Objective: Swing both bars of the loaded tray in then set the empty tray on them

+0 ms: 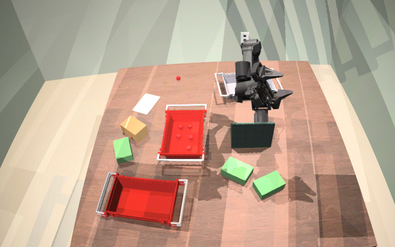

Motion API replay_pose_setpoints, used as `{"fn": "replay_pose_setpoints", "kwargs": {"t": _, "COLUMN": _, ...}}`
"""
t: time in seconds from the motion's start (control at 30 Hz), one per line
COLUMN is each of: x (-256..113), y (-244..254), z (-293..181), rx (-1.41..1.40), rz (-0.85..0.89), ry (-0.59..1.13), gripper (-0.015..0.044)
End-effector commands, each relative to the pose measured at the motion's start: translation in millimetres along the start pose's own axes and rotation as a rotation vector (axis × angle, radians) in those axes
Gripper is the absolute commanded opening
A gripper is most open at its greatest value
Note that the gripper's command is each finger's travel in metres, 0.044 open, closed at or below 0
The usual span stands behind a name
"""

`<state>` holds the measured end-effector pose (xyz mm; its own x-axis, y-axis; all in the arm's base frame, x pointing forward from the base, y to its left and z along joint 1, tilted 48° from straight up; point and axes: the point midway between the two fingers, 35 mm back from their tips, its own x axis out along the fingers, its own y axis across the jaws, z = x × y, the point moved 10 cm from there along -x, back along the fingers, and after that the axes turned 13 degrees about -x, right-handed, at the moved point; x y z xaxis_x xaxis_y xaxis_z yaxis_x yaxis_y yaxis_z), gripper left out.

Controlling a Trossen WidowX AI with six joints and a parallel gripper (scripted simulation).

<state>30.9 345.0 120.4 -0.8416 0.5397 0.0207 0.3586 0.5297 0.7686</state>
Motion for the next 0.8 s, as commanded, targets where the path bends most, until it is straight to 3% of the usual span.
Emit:
{"fn": "replay_pose_setpoints", "kwargs": {"t": 0.0, "x": 0.0, "y": 0.0, "z": 0.0, "rx": 0.000, "rz": 0.000, "ry": 0.000, "gripper": 0.0374}}
{"fn": "replay_pose_setpoints", "kwargs": {"t": 0.23, "x": -0.3, "y": 0.6, "z": 1.8, "rx": 0.001, "rz": 0.004, "ry": -0.008, "gripper": 0.0190}}
{"fn": "replay_pose_setpoints", "kwargs": {"t": 0.37, "x": -8.4, "y": 11.2, "z": 39.0, "rx": 0.021, "rz": 0.068, "ry": -0.186, "gripper": 0.0085}}
{"fn": "replay_pose_setpoints", "kwargs": {"t": 0.77, "x": -64.4, "y": 20.7, "z": 141.5, "rx": 0.073, "rz": 0.036, "ry": -0.795, "gripper": 0.0084}}
